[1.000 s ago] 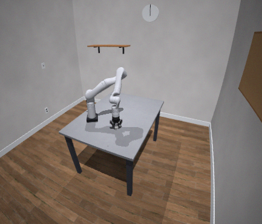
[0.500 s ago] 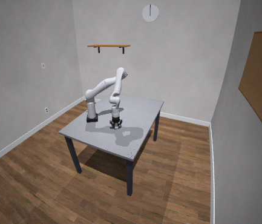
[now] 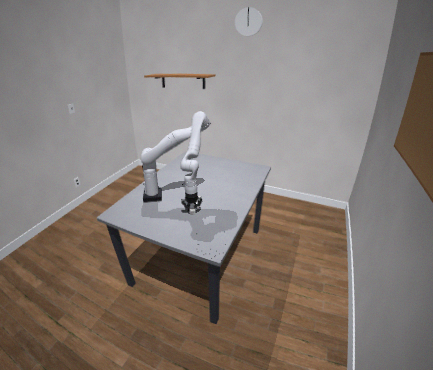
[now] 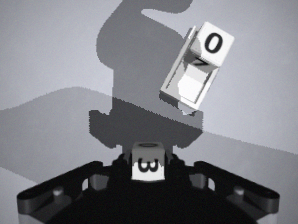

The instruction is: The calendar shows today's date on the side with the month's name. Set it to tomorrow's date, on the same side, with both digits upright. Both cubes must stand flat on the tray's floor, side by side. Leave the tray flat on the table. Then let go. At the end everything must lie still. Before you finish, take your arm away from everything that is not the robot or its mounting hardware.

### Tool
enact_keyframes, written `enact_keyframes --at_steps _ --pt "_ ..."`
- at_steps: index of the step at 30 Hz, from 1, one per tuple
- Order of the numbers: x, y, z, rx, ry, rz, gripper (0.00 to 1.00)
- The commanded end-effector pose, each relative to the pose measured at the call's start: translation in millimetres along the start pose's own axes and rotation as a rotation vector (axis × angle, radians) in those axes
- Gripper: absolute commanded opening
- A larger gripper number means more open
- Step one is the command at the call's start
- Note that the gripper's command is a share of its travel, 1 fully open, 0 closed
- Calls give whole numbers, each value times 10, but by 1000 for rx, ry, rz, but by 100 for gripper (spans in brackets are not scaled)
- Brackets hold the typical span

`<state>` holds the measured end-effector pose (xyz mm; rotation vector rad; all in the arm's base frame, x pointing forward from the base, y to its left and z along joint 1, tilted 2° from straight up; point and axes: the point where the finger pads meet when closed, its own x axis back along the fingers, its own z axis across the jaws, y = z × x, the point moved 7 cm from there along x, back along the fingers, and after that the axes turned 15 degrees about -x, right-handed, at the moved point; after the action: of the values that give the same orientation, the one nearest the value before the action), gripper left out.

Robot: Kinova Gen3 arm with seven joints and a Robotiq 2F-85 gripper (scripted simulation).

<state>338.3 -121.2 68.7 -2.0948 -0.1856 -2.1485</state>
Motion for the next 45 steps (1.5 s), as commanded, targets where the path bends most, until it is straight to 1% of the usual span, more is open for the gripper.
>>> enact_keyframes --at_steps 1,33,34,36,37,39,40,42,43,45 --pt "4 1 3 0 1 0 28" --pt "4 1 3 0 1 0 28" --pt "4 1 3 0 1 0 32" --pt "4 1 3 0 1 0 32" --pt "4 1 3 0 1 0 36" --pt "4 1 3 0 1 0 36" --pt "4 1 3 0 1 0 40" --pt "4 1 3 0 1 0 40" --pt "4 1 3 0 1 0 44" --pt "4 1 3 0 1 0 44"
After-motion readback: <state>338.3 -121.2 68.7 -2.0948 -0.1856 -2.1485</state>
